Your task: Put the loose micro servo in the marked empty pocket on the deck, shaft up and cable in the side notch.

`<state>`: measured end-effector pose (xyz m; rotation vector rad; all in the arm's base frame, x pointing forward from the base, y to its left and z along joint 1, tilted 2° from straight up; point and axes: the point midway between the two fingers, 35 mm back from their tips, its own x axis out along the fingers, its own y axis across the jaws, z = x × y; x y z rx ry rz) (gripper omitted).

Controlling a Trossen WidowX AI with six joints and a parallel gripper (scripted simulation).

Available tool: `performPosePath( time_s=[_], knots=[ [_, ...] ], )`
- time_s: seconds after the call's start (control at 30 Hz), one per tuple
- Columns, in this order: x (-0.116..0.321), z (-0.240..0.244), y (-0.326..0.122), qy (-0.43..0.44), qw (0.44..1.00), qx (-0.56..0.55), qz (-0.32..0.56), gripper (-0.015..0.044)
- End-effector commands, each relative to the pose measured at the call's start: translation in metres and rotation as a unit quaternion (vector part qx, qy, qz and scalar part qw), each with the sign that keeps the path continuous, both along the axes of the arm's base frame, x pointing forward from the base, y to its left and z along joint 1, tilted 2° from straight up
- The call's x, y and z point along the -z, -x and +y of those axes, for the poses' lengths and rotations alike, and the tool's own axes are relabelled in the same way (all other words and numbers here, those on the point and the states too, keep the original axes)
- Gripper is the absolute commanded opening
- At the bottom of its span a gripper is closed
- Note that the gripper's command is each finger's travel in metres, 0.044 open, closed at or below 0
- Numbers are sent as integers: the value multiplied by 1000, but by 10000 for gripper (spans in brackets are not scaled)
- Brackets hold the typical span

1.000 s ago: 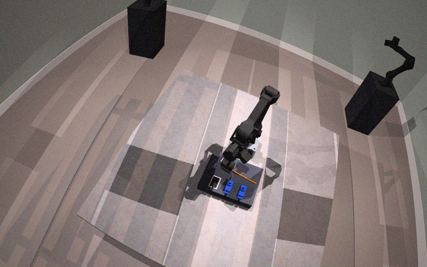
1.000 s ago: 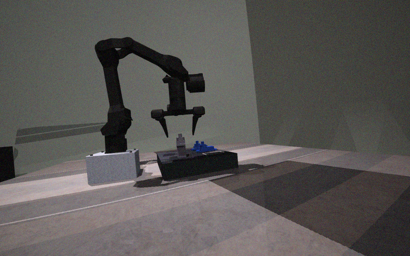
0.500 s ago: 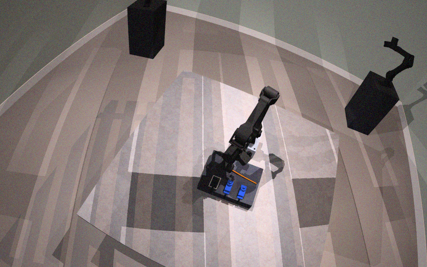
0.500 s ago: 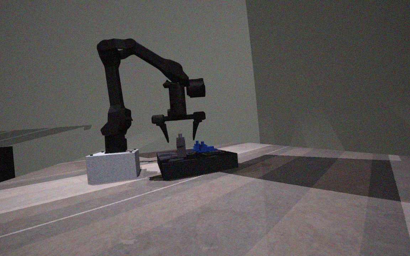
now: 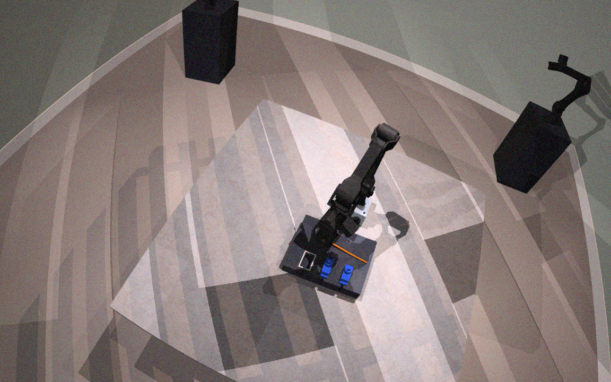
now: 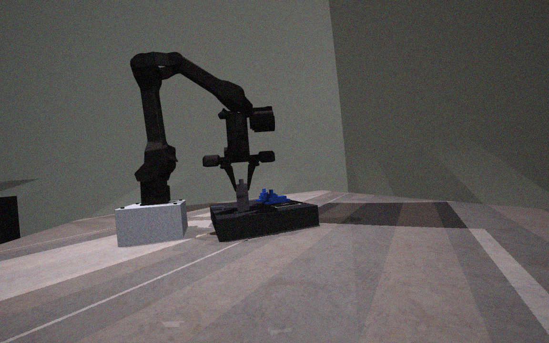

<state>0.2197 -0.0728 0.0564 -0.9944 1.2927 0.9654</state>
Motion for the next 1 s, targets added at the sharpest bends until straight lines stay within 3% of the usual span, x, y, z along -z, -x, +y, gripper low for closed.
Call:
performPosePath(
  time_s=[0.0,0.17,0.37,0.97],
  knots=[
    [0,-1,0,2,1000,-1,1,92],
    [-8,-1,0,2,1000,-1,1,0],
    [-29,1,7,2,1000,-1,1,0],
    [-30,1,-11,2,1000,-1,0,0]
  ],
)
